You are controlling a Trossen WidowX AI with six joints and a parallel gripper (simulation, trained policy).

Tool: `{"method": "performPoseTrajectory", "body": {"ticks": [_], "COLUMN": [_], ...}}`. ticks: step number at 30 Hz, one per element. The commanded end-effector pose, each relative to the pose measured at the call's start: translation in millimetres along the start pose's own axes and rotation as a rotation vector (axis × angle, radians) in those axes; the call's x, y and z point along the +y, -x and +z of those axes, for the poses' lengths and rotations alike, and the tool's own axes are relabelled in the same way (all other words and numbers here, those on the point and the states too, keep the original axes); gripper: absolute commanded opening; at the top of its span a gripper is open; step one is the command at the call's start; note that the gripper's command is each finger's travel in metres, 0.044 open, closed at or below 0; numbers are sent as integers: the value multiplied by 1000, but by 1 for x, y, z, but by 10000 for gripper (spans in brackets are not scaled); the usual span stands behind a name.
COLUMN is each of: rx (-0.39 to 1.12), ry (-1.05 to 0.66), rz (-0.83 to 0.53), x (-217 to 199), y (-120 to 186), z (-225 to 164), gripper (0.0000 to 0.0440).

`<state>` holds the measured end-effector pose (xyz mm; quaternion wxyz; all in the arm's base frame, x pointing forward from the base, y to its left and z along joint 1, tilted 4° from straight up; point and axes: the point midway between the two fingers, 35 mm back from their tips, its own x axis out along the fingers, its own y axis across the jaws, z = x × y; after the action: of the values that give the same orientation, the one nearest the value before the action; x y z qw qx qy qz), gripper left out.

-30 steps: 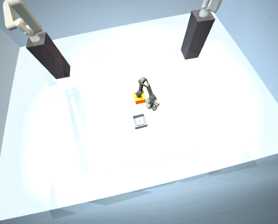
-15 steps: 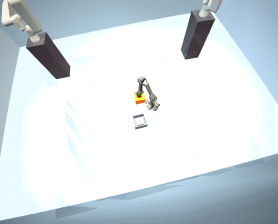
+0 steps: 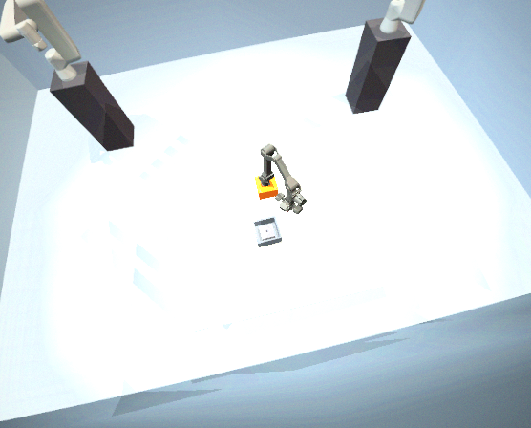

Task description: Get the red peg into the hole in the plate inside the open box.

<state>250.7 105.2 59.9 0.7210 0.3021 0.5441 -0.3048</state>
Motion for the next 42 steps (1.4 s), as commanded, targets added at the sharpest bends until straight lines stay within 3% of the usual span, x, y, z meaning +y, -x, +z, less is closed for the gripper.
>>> {"method": "performPoseTrajectory", "body": {"ticks": [1,20,42], "rx": [-30,-81,-55], "ry": [7,-86,-196], "rz": [5,-24,-50], "x": [6,-3,-21], "y": [11,8,-36], "z": [18,106,171], "gripper": [0,0,6]}}
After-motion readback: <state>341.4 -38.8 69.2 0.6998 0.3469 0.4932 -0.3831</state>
